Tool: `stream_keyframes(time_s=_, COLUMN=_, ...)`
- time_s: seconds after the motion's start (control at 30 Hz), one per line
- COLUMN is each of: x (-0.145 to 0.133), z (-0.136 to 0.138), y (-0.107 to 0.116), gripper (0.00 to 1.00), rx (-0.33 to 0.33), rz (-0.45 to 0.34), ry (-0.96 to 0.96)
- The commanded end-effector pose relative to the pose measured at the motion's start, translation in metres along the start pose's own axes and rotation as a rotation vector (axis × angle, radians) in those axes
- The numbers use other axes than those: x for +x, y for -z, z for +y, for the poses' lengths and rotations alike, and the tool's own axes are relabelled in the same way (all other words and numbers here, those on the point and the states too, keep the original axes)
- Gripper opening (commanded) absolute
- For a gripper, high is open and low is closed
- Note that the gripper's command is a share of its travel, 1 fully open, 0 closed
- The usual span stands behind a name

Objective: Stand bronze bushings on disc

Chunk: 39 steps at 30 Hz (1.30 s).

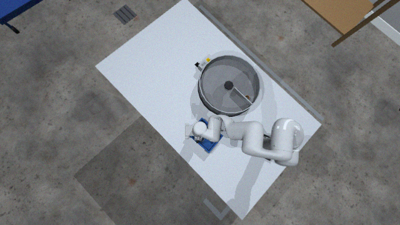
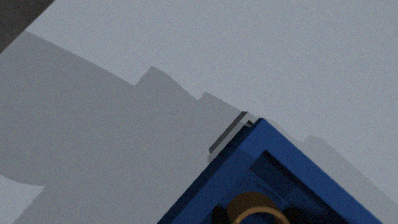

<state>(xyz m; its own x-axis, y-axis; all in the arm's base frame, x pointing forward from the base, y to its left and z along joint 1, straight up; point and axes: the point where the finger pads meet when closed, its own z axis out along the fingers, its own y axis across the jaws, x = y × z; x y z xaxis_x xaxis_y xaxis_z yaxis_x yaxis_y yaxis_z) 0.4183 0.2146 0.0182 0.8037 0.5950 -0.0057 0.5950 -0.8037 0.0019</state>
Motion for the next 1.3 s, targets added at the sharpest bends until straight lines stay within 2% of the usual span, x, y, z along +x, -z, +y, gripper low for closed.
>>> stream_keyframes(time_s=0.0, x=0.002, z=0.000, y=0.002, gripper=0.00, rx=-0.001, rz=0.004, ry=0.000)
stream_keyframes(time_s=0.33, x=0.002, z=0.000, y=0.015, gripper=0.00, rx=-0.001, rz=0.004, ry=0.000)
stream_keyframes(time_s=0.6, x=0.001, z=0.000, y=0.047, gripper=0.00, rx=-0.001, rz=0.004, ry=0.000)
stream_keyframes(time_s=0.67, x=0.001, z=0.000, y=0.047, gripper=0.00, rx=-0.001, rz=0.004, ry=0.000)
stream_keyframes(time_s=1.1, x=0.001, z=0.000, y=0.106, gripper=0.00, rx=-0.001, rz=0.004, ry=0.000)
stream_keyframes(time_s=1.27, x=0.001, z=0.000, y=0.116, gripper=0.00, rx=-0.001, rz=0.004, ry=0.000)
